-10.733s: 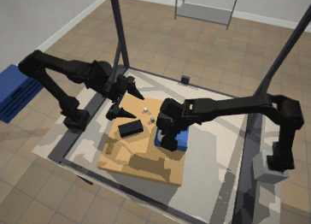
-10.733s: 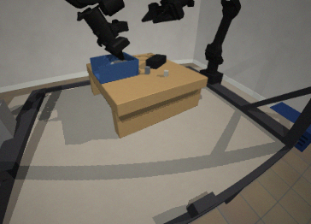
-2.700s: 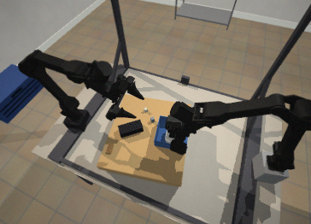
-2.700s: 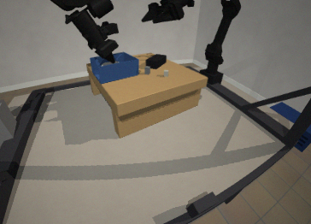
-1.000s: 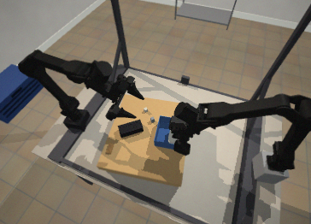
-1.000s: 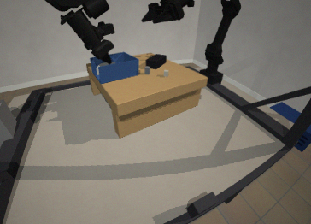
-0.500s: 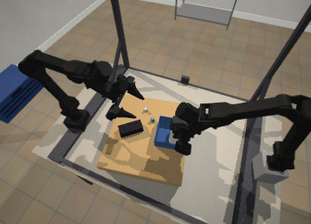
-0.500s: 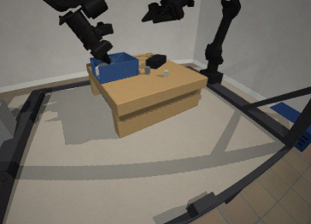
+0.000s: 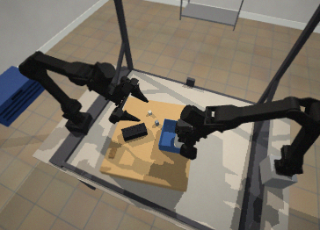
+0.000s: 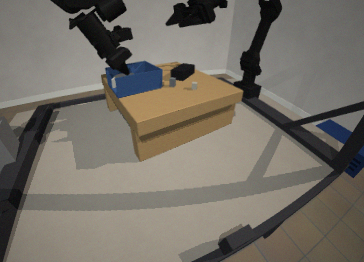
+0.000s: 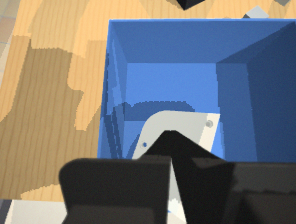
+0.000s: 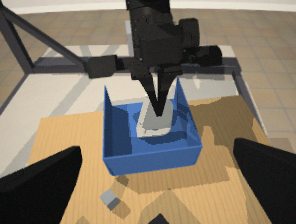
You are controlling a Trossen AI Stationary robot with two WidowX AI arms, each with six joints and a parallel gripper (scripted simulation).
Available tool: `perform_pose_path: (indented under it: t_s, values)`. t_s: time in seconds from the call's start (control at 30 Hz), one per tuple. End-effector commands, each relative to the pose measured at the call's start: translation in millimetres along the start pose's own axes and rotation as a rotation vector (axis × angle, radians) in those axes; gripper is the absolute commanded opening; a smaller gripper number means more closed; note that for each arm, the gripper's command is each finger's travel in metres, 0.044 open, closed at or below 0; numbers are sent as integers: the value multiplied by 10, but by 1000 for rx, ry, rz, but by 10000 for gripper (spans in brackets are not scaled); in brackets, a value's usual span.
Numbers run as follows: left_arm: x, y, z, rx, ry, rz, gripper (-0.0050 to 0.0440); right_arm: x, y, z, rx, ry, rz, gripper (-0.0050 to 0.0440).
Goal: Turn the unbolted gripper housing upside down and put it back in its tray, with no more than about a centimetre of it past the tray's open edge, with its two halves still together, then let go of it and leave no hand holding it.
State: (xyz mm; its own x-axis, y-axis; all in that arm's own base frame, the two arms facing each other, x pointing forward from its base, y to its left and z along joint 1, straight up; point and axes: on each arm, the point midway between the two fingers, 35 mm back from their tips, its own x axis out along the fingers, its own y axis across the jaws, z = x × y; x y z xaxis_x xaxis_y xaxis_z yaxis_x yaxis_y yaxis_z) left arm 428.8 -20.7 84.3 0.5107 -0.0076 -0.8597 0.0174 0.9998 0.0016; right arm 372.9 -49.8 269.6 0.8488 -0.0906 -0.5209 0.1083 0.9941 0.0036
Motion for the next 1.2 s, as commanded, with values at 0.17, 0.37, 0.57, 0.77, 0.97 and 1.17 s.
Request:
perform_pose_path:
  t_s: [0.17,0.37,0.57,0.77,0.97,1.17]
  values:
    - [-65,-2,59,0,-15,-3,0,-66,-6,84,-3,-26,-4,436]
    - [-76,-4,49,0,-14,-3,0,-66,-6,84,-3,-26,-4,436]
    - [-90,-5,32,0,-14,-3,0,-66,-6,84,-3,-26,-4,436]
    - [-99,-6,12,0,-14,-3,0,-66,-6,84,-3,-26,-4,436]
    - [-103,-6,-2,0,-14,-3,0,-66,-6,84,-3,-26,-4,436]
    - [-110,-7,-23,0,-14,-3,0,-66,-6,84,-3,-26,-4,436]
